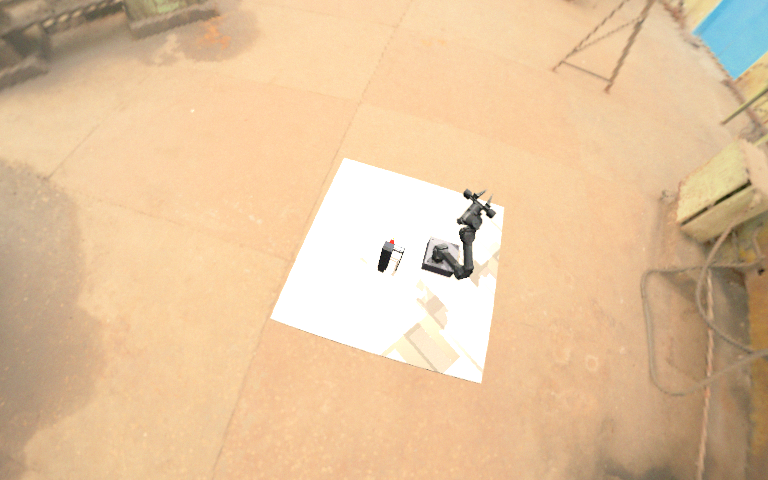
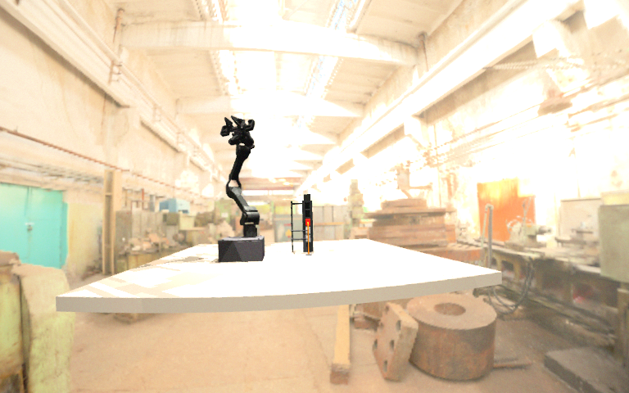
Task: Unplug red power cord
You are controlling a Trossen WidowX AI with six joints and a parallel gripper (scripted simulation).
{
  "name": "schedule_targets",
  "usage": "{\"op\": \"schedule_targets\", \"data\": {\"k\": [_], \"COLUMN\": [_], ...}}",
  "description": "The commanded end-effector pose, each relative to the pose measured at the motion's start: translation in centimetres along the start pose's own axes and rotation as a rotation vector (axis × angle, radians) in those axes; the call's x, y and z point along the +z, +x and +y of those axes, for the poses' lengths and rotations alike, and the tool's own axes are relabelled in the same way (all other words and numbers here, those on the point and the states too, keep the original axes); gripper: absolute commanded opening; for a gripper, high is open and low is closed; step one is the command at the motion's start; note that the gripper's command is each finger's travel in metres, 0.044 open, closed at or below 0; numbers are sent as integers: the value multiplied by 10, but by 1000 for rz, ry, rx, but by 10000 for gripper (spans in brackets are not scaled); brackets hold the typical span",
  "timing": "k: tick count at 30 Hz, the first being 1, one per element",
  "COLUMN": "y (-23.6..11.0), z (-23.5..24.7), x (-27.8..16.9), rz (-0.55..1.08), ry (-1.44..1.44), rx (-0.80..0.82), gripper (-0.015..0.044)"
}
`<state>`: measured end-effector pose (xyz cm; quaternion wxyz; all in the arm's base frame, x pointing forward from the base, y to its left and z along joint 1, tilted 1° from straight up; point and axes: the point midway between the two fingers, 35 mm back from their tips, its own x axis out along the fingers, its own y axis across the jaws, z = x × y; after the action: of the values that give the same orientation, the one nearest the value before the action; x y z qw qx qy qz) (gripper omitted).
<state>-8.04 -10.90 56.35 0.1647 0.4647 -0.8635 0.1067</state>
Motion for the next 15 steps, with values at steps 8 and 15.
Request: {"op": "schedule_targets", "data": {"k": [8,15], "y": [10,-4], "z": [-112,-181], "x": [43,68], "rz": [-48,-29], "ry": [-424,-513], "rx": [-370,-608], "gripper": [160,160]}}
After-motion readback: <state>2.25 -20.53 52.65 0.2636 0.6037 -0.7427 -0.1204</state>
